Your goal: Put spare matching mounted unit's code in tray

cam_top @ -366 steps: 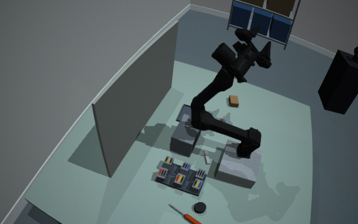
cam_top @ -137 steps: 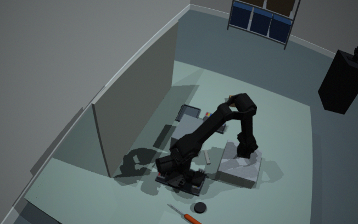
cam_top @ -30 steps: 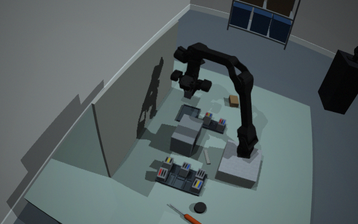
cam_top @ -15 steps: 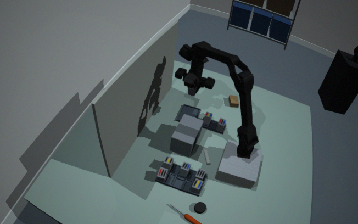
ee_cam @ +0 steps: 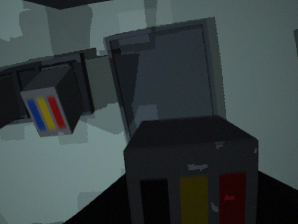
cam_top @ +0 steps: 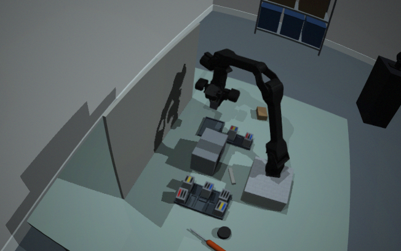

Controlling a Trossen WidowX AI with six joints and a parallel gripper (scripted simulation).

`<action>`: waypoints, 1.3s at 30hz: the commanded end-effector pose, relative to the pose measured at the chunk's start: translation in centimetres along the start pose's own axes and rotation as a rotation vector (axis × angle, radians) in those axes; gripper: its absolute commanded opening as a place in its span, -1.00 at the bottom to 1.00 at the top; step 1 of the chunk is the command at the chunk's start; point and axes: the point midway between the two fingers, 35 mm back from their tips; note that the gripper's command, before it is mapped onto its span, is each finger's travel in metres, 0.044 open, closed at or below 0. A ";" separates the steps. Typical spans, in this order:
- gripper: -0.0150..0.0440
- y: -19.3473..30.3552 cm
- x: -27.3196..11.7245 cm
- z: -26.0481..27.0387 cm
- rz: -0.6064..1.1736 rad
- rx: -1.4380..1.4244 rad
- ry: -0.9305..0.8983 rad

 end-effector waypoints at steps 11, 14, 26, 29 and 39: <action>-0.49 0.1 1.5 -0.1 0.000 -0.006 -0.004; -0.49 0.2 1.7 -0.1 0.000 -0.006 -0.004; -0.49 0.3 2.9 -0.2 0.000 -0.006 -0.004; -0.49 0.3 3.2 -0.2 0.000 -0.006 -0.004; -0.49 0.3 4.1 -0.2 0.000 -0.006 -0.004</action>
Point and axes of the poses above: the point midway between the two fingers, 35 mm back from their tips, its own x axis out along the fingers, its own z axis across the jaws, y = z × x, and after that the axes turned 15 degrees about -x, right-handed
